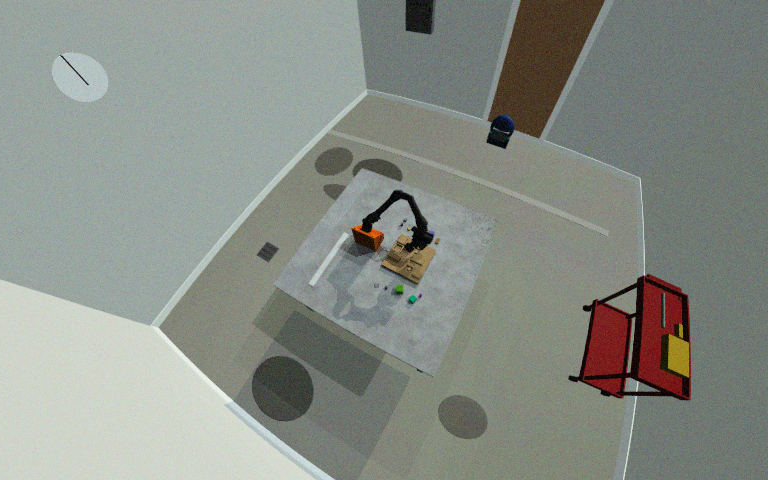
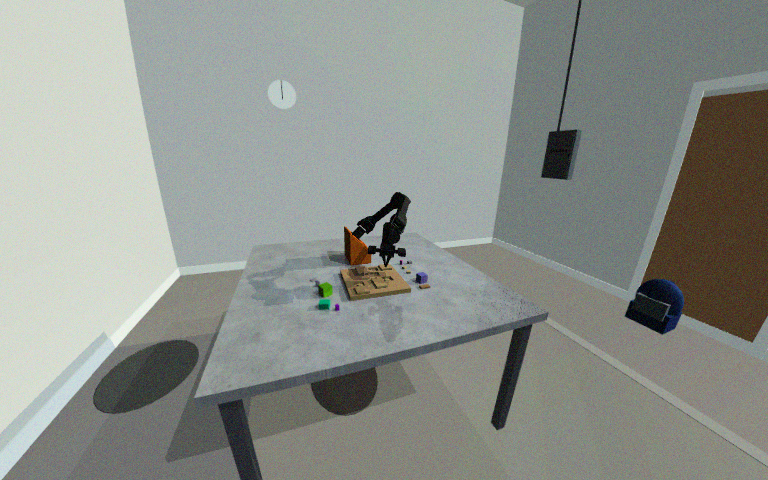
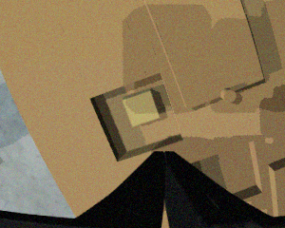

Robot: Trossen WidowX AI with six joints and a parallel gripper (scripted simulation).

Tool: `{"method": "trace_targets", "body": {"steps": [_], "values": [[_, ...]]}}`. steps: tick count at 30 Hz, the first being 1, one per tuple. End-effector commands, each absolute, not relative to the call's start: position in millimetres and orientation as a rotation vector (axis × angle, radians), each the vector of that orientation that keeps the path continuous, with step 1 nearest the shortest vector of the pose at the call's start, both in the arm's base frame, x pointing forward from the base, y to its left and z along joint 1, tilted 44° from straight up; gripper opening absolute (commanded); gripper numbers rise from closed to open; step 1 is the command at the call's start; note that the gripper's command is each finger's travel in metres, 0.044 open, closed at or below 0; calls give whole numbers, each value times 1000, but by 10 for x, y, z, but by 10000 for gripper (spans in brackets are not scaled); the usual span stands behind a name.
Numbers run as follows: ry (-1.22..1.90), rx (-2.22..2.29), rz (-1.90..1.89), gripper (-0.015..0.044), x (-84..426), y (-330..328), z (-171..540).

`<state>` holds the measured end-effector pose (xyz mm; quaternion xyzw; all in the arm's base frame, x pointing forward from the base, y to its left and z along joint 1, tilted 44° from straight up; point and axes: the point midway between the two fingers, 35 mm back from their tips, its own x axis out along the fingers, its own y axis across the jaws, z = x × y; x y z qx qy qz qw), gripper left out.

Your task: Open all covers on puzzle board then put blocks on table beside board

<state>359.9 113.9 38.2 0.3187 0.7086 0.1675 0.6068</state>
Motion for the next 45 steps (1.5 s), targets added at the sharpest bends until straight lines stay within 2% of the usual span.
{"method": "trace_targets", "body": {"steps": [1, 23, 45], "values": [[1663, 799, 335, 0, 3684, 1019, 255], [1766, 1122, 31, 0, 3946, 216, -602], [1768, 1126, 31, 0, 3908, 560, -1000]]}}
